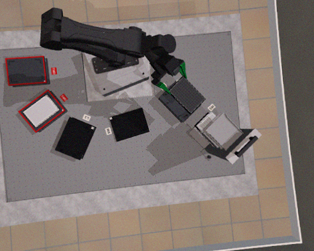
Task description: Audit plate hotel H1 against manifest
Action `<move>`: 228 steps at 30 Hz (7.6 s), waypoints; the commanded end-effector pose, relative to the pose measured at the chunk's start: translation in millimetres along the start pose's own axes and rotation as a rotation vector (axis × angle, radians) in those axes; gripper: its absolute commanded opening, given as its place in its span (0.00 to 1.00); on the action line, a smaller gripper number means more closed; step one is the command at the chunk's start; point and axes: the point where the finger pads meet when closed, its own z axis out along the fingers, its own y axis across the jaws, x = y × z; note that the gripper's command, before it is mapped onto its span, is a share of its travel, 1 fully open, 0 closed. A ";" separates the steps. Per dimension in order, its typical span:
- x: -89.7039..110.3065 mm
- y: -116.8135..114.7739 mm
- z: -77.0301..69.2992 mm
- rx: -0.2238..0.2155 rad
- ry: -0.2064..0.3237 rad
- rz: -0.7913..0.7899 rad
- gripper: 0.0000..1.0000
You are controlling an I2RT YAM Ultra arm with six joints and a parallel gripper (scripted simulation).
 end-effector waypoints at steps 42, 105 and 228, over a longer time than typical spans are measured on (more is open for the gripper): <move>-42.5 -0.5 -22.8 0.000 -0.028 0.020 0.86; -69.5 -1.0 -5.3 0.000 -0.030 0.019 0.86; -111.9 -1.9 69.6 0.000 -0.033 0.018 0.86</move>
